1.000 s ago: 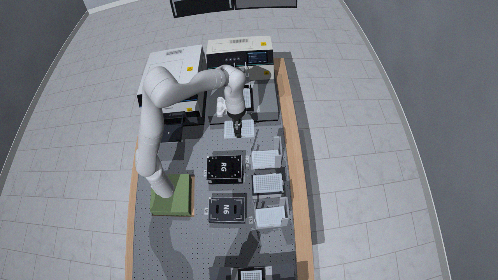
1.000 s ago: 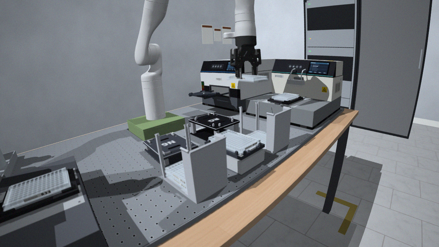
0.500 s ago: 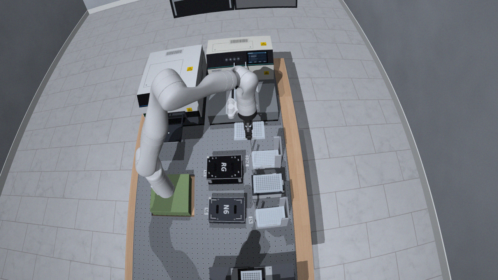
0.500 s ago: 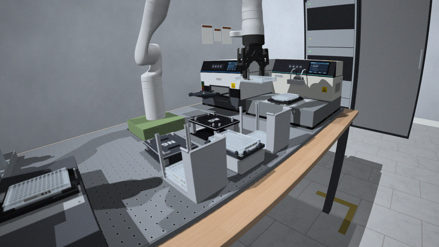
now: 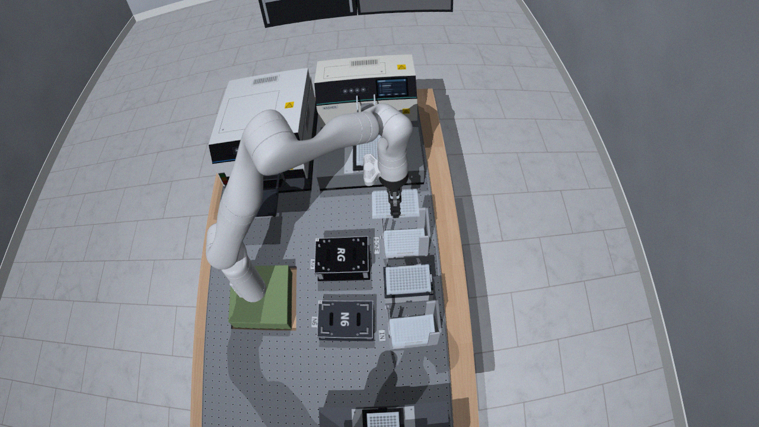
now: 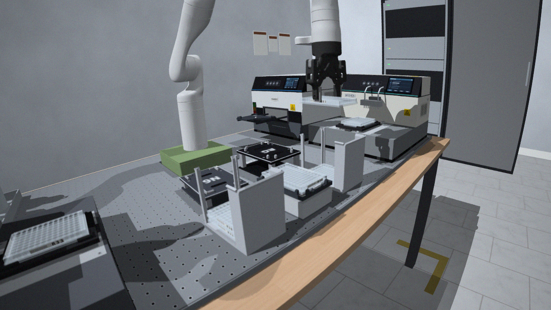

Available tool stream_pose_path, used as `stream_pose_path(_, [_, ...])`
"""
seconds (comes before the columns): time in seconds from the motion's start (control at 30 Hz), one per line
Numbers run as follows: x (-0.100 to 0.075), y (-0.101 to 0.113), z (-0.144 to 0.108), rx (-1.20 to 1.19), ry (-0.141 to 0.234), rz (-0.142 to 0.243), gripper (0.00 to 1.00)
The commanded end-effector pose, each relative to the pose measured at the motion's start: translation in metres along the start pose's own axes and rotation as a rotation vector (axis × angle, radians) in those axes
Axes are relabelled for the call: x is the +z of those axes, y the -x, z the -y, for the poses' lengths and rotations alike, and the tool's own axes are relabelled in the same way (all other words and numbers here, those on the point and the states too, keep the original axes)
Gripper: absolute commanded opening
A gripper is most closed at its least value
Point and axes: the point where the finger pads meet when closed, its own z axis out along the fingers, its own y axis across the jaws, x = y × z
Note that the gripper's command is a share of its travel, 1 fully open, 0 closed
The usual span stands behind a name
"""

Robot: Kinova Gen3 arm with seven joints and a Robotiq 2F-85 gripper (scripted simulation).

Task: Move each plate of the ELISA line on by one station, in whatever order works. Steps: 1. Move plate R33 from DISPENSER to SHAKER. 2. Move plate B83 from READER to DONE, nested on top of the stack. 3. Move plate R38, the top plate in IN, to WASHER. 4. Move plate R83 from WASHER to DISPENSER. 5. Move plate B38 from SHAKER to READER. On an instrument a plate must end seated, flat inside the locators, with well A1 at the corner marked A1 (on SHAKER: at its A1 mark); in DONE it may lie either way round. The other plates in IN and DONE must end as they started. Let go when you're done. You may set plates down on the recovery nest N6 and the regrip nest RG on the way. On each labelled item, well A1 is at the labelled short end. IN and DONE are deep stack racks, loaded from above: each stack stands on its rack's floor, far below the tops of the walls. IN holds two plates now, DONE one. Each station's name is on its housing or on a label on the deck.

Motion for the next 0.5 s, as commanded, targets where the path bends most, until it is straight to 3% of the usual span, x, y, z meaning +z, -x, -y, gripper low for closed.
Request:
stream_pose_path(0.0, [0.002,0.007,0.006,-0.004,-0.005,-0.003,0.94])
stream_pose_path(0.2, [0.002,0.024,0.016,-0.004,-0.005,-0.004,0.94])
stream_pose_path(0.47, [0.001,0.024,0.012,0.0,0.003,-0.001,0.94])
